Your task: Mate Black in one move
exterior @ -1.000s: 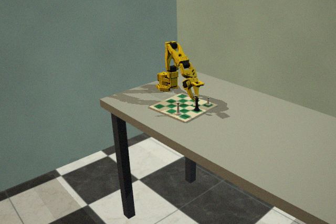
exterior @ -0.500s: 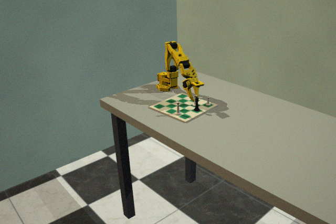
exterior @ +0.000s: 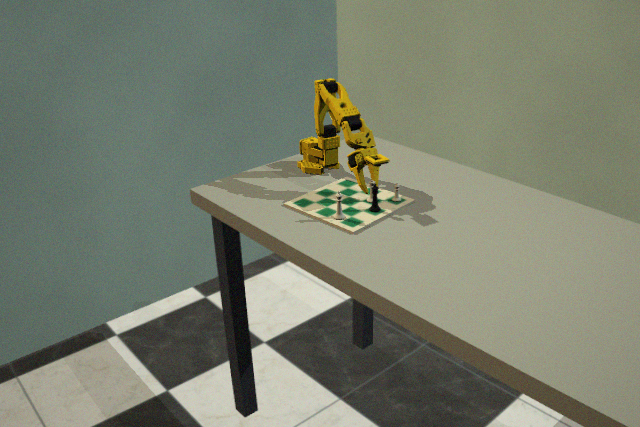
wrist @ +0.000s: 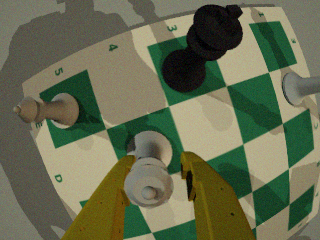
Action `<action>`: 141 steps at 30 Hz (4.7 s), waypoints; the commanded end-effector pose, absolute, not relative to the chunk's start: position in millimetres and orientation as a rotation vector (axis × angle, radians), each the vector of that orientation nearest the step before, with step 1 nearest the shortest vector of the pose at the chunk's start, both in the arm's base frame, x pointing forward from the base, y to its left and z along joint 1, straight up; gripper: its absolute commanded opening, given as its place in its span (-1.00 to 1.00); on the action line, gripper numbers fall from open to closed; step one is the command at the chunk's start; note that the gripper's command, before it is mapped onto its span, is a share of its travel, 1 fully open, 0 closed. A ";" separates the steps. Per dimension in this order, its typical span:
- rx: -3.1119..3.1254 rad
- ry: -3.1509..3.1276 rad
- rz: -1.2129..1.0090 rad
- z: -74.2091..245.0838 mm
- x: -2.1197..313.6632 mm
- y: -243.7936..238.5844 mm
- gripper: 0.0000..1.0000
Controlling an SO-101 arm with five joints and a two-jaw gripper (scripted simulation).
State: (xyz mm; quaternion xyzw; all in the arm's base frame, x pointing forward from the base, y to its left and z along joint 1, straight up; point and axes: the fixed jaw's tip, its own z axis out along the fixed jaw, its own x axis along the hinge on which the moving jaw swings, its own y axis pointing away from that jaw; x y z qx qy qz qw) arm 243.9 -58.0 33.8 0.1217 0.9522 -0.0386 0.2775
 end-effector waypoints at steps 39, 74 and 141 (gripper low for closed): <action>0.323 2.575 -0.086 33.0 240.2 -51.6 -0.76; 0.322 2.574 -0.086 86.4 239.3 -51.3 -0.76; -1.192 2.615 0.157 103.8 131.3 151.4 -0.20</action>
